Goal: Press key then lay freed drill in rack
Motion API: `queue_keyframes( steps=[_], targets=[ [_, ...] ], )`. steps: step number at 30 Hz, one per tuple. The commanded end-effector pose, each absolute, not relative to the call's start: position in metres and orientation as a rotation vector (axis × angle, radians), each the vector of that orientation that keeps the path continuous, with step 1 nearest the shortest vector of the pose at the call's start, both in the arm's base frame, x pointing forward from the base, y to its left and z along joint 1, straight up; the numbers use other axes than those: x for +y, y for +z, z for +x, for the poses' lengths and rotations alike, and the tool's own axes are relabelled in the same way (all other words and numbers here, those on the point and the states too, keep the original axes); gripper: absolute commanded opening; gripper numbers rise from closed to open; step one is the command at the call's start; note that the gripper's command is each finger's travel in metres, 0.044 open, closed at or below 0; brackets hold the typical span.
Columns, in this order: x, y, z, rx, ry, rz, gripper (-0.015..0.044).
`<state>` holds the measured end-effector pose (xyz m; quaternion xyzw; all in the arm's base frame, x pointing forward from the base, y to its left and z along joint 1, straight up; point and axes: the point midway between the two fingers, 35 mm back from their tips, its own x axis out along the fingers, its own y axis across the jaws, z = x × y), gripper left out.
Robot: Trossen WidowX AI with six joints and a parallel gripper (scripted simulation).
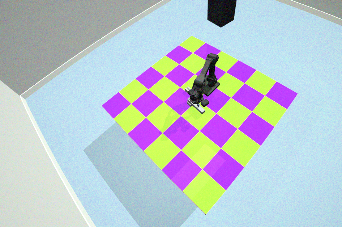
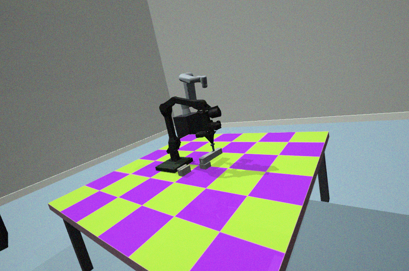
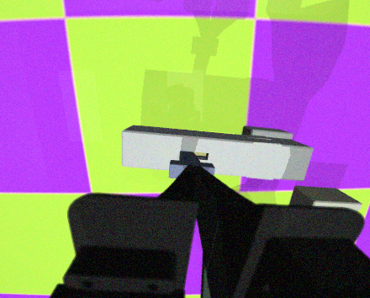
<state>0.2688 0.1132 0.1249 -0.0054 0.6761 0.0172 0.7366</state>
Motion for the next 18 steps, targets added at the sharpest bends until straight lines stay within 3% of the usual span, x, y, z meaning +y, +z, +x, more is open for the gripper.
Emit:
queue_keyframes(
  steps=[1,6,18],
  targets=[
    [0.118,0.100,0.265,1.551,0.038,-0.023,0.0000],
    [0.118,0.099,0.265,1.551,0.038,-0.023,0.0000],
    [0.117,0.179,0.270,1.550,0.038,-0.023,0.0315]
  ],
)
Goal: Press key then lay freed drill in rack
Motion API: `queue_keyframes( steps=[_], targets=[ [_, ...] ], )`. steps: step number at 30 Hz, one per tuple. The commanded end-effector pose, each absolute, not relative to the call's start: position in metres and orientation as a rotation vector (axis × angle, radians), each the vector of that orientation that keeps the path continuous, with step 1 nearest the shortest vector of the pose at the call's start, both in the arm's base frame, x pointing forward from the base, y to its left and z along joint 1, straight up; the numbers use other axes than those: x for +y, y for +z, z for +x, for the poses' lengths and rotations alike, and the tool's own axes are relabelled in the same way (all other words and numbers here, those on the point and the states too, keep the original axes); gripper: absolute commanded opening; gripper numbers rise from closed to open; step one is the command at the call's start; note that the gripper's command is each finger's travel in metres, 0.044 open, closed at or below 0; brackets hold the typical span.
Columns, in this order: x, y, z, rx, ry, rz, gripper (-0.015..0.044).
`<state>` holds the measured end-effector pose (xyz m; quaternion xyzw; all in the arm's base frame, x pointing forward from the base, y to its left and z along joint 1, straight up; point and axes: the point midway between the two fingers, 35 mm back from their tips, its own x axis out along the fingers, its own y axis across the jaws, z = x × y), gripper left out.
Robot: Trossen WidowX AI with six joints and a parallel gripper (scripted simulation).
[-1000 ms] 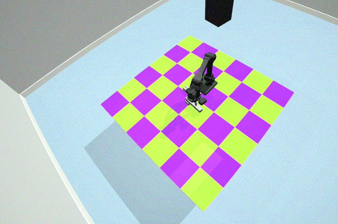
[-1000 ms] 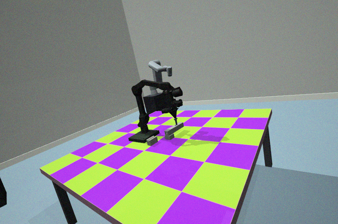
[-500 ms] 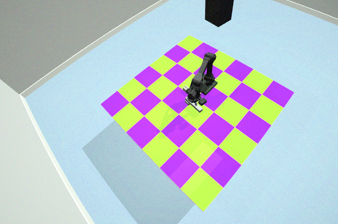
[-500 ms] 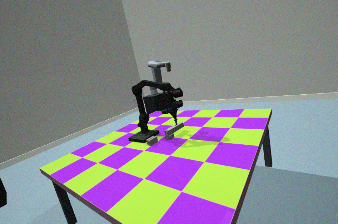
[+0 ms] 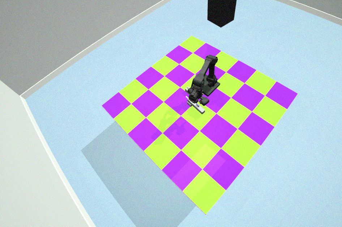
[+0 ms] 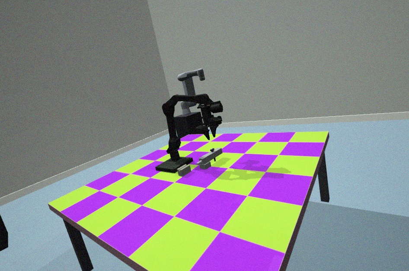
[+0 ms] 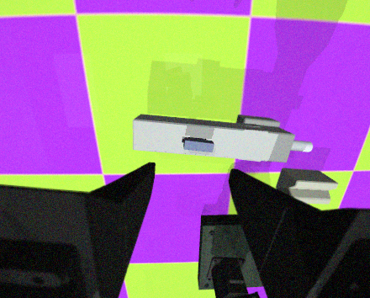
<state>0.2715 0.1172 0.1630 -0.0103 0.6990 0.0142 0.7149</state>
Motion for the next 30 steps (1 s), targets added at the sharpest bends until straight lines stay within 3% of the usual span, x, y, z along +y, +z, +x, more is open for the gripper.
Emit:
queue_keyframes(
  steps=[1,5,22,30],
  targets=[
    [0.117,0.179,0.270,1.550,0.038,-0.023,0.0341],
    [0.105,0.167,0.276,1.535,0.111,-0.105,0.0440],
    [-0.022,0.096,0.283,1.291,1.022,-1.055,0.0440],
    [-0.048,0.080,0.275,1.179,1.221,-1.250,0.0440]
  ],
)
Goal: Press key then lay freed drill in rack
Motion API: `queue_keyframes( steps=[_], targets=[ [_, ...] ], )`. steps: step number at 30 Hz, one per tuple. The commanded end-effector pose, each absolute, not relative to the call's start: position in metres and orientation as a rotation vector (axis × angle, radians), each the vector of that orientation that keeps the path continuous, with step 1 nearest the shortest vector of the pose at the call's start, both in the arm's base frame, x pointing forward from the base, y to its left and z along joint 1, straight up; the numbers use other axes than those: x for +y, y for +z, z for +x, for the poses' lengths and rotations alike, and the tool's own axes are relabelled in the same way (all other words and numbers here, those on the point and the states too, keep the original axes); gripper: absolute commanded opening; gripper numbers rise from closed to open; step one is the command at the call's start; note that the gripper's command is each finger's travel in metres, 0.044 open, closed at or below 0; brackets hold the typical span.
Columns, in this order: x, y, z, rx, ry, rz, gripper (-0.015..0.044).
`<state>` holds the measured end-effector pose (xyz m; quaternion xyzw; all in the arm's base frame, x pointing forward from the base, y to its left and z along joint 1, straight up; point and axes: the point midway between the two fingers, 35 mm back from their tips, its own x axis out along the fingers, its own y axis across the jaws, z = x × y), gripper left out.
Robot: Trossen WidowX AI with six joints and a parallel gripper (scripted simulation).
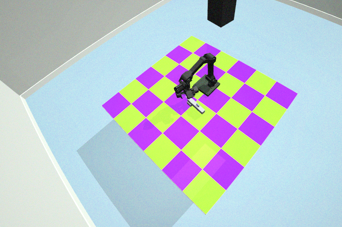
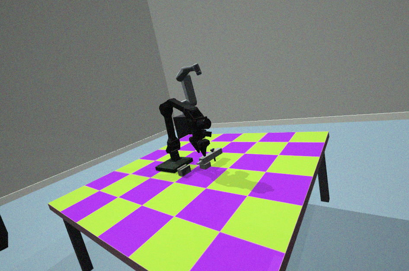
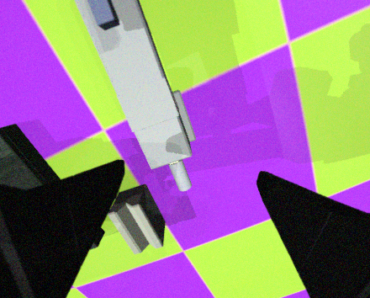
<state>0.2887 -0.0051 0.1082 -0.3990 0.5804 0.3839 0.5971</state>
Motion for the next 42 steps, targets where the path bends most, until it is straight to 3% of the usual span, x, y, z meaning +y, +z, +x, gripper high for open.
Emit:
queue_keyframes(
  steps=[1,42],
  targets=[
    [-0.048,0.080,0.275,1.179,1.221,-1.250,0.0440],
    [-0.040,0.050,0.277,1.178,1.221,-1.249,0.0440]
  ],
)
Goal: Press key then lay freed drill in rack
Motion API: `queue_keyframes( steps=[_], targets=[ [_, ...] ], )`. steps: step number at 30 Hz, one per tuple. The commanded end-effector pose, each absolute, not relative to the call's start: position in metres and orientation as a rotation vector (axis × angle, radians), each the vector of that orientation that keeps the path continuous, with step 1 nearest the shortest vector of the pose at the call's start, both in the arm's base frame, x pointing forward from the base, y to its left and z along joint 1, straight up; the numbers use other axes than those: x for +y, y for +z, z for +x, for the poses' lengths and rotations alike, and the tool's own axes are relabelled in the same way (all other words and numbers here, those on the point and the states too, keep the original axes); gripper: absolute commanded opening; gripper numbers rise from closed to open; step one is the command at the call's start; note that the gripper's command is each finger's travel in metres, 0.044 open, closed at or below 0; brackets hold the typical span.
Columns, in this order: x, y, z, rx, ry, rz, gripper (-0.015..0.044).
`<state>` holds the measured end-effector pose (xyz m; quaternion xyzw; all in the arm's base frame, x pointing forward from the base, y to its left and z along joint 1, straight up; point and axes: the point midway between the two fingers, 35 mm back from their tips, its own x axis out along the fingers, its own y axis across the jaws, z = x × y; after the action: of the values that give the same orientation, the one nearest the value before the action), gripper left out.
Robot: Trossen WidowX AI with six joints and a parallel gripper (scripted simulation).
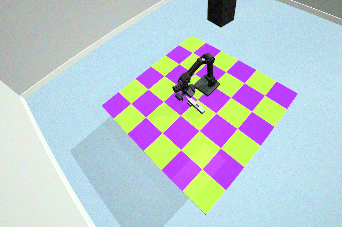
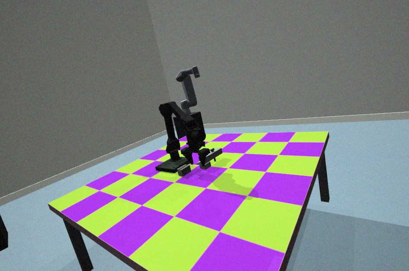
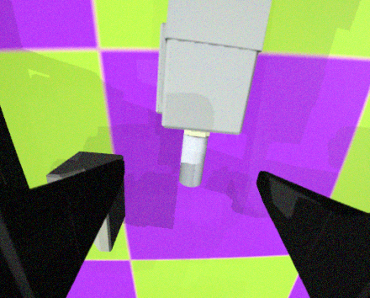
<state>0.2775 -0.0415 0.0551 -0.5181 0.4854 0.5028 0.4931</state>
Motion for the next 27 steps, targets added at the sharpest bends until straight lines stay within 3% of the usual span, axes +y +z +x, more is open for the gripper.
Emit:
queue_keyframes(
  steps=[1,15,27],
  targets=[
    [-0.039,0.048,0.277,1.178,1.221,-1.249,0.0440],
    [-0.034,0.029,0.275,1.178,1.222,-1.249,0.0440],
    [-0.035,0.033,0.276,1.178,1.221,-1.256,0.0125]
  ],
)
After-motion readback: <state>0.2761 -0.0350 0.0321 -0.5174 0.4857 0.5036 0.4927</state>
